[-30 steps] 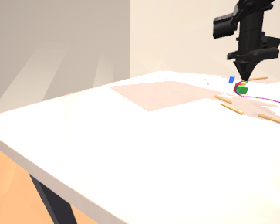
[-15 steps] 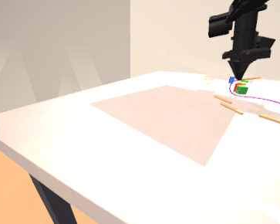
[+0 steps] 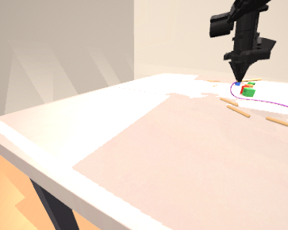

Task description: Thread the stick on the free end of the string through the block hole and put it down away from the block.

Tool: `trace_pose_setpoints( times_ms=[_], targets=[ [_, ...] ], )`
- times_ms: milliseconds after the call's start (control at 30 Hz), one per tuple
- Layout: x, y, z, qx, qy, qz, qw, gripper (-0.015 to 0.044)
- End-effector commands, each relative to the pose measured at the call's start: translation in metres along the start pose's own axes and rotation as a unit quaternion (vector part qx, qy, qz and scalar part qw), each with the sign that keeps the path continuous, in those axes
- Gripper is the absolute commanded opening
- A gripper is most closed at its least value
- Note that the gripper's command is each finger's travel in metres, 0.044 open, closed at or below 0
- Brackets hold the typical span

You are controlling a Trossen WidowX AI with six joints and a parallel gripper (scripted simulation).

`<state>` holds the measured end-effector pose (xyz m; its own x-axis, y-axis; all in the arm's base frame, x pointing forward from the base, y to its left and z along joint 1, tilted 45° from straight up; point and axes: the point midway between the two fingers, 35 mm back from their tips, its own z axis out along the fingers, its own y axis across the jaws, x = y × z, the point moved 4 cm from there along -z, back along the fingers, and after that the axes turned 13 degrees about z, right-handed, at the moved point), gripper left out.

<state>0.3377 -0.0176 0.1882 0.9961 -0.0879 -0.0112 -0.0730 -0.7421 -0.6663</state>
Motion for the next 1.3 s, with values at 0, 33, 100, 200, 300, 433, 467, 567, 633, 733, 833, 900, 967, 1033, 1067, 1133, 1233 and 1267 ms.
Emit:
trace_pose_setpoints(
  times_ms=[0,33,100,200,300,433,467,567,633,733,833,900,967,1033,1067,1133,1233,1267],
  targets=[
    [0.007,0.000,-0.001,0.004,0.006,0.003,1.000,0.0000],
    [0.008,0.000,-0.001,0.004,0.007,0.003,1.000,0.0000],
    [0.011,0.000,-0.001,0.004,0.009,0.003,1.000,0.0000],
    [0.014,0.000,-0.002,0.005,0.012,0.004,1.000,0.0000],
    [0.017,0.000,-0.002,0.006,0.015,0.004,1.000,0.0000],
    [0.022,-0.001,-0.003,0.007,0.019,0.004,1.000,0.0000],
    [0.023,-0.001,-0.003,0.007,0.020,0.004,1.000,0.0000],
    [0.027,-0.001,-0.004,0.008,0.023,0.004,1.000,0.0000],
    [0.029,-0.001,-0.004,0.008,0.025,0.005,1.000,0.0000],
    [0.032,-0.001,-0.005,0.009,0.028,0.005,1.000,0.0000],
    [0.036,-0.001,-0.005,0.010,0.031,0.005,0.999,0.0000],
    [0.038,-0.001,-0.006,0.010,0.033,0.005,0.999,0.0000],
    [0.040,-0.001,-0.006,0.011,0.035,0.005,0.999,0.0000],
    [0.043,-0.001,-0.006,0.012,0.037,0.005,0.999,0.0000],
    [0.044,-0.001,-0.006,0.012,0.038,0.005,0.999,0.0000],
    [0.046,-0.001,-0.007,0.013,0.040,0.005,0.999,0.0000],
    [0.050,-0.001,-0.007,0.014,0.043,0.006,0.999,0.0000],
    [0.051,-0.001,-0.007,0.014,0.044,0.006,0.999,0.0000]
  ],
)
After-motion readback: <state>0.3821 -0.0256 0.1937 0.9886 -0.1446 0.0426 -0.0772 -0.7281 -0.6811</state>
